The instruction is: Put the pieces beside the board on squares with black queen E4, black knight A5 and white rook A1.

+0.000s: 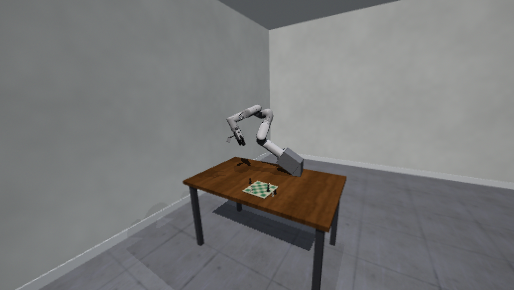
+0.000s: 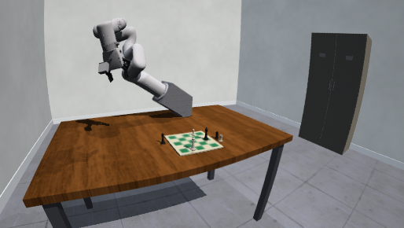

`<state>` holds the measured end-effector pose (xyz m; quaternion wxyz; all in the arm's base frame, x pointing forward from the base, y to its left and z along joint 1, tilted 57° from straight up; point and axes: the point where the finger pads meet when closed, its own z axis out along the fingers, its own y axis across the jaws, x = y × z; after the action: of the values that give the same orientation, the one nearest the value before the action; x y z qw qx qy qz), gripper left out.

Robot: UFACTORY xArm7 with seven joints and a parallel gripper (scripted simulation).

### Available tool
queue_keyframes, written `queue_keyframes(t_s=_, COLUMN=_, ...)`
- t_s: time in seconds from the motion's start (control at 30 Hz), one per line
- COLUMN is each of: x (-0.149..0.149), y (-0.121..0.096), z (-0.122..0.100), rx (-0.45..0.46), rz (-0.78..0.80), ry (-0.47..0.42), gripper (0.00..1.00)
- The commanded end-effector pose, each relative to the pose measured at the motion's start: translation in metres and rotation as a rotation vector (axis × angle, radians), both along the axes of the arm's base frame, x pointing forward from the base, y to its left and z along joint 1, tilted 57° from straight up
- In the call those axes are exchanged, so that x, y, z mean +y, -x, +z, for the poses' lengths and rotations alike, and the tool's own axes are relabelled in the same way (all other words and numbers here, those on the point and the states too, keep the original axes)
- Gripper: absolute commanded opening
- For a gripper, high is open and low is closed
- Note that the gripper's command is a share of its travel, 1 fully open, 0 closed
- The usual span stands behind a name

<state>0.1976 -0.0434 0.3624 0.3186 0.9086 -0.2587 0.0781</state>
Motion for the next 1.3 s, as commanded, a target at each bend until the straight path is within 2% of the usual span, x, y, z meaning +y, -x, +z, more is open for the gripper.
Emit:
queue_keyframes(t_s=0.0, x=0.001, y=-0.003, z=0.001, rx=0.001, rz=0.011, ry=-0.006, gripper=1.0)
queue_keyframes(t_s=0.1, x=0.001, y=-0.003, z=0.001, rx=0.001, rz=0.011, ry=-0.006, gripper=1.0)
queue_keyframes(t_s=0.17, x=0.008, y=-0.035, z=-0.007, rx=0.028, rz=0.137, ry=-0.134, gripper=1.0)
queue_keyframes(t_s=0.67, x=0.008, y=-0.035, z=-0.007, rx=0.028, rz=0.137, ry=-0.134, gripper=1.0)
queue_keyframes(t_s=0.73, x=0.017, y=-0.069, z=-0.018, rx=0.056, rz=0.253, ry=-0.263, gripper=1.0)
queue_keyframes(t_s=1.27, x=0.017, y=-0.069, z=-0.018, rx=0.056, rz=0.253, ry=-0.263, gripper=1.0)
